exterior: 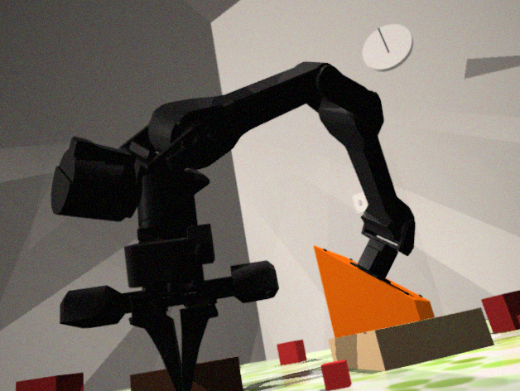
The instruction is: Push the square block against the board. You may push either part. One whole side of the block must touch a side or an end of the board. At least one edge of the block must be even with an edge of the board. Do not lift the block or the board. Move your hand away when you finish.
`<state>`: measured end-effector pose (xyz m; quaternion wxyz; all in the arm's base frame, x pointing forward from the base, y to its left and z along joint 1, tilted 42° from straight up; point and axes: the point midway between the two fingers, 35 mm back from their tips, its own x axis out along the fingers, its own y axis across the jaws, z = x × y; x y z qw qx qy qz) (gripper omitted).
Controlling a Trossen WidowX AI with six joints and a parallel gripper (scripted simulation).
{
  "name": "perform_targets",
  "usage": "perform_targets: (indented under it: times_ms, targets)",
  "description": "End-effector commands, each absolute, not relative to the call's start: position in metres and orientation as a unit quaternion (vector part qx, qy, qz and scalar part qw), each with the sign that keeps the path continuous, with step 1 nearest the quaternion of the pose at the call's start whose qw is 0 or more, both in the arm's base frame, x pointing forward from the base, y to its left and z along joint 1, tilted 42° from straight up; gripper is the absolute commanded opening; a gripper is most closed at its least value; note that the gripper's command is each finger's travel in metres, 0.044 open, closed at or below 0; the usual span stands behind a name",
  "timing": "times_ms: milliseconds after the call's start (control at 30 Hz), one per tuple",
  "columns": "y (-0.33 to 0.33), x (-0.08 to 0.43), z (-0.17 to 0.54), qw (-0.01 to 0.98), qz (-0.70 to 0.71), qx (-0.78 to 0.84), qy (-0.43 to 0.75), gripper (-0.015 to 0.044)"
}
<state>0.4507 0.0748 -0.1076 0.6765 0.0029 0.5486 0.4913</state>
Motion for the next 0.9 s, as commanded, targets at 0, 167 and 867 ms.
perform_targets:
  times_ms: [0,167,867]
  targets:
    - [0.078,0.455,-0.106,0.677,0.492,0.001,0.548,0.0000]
    - [0.082,0.462,-0.103,0.677,0.492,0.001,0.548,0.0000]
    - [0.093,0.484,-0.086,0.679,0.491,-0.001,0.546,0.0000]
